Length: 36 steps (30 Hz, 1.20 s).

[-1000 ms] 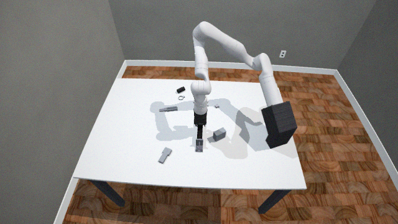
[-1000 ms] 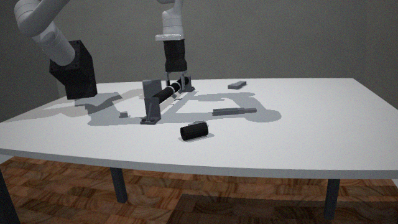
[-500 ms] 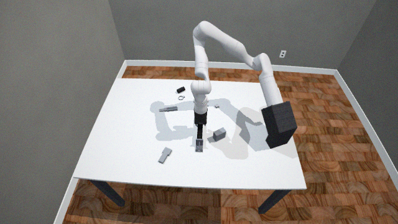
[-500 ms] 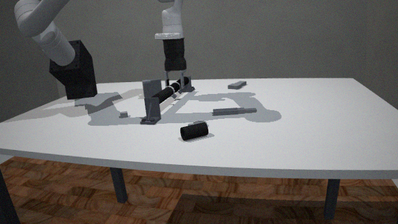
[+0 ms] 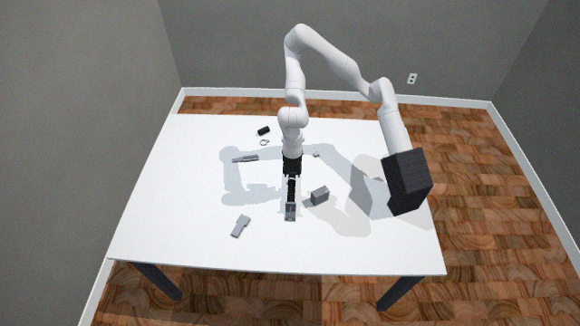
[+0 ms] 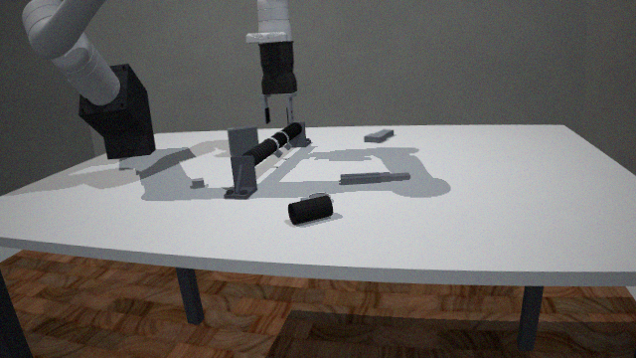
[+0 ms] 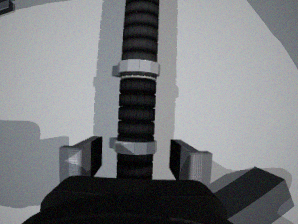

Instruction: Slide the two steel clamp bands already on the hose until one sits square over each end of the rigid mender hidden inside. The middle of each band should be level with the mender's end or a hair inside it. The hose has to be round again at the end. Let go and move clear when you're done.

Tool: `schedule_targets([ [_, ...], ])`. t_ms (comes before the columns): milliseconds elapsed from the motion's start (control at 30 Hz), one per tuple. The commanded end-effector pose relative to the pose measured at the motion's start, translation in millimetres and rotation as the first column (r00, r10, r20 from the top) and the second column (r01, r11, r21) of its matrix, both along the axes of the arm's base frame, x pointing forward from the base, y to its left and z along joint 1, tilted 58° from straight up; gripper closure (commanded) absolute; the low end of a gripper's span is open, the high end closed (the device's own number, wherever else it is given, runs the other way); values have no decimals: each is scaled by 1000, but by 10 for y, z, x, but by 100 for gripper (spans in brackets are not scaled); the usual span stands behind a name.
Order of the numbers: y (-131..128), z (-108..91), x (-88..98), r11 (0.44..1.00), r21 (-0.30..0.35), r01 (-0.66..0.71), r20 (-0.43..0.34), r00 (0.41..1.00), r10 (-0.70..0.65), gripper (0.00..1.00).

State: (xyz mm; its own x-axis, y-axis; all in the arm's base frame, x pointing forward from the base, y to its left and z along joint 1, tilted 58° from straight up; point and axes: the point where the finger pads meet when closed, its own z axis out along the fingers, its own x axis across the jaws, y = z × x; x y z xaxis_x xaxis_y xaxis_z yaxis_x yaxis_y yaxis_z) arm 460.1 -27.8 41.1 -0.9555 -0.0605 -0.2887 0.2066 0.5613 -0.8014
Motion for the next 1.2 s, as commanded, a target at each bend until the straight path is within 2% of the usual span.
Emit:
schedule_targets([
  [0, 20, 9, 7, 1000, 2, -3, 2, 1000, 3, 0],
  [400, 45, 25, 1, 1000, 2, -3, 2, 1000, 3, 0],
  [733, 424, 267, -98, 1000, 2, -3, 2, 1000, 3, 0],
  [1167, 432, 272, -100, 1000, 2, -3, 2, 1000, 3, 0],
])
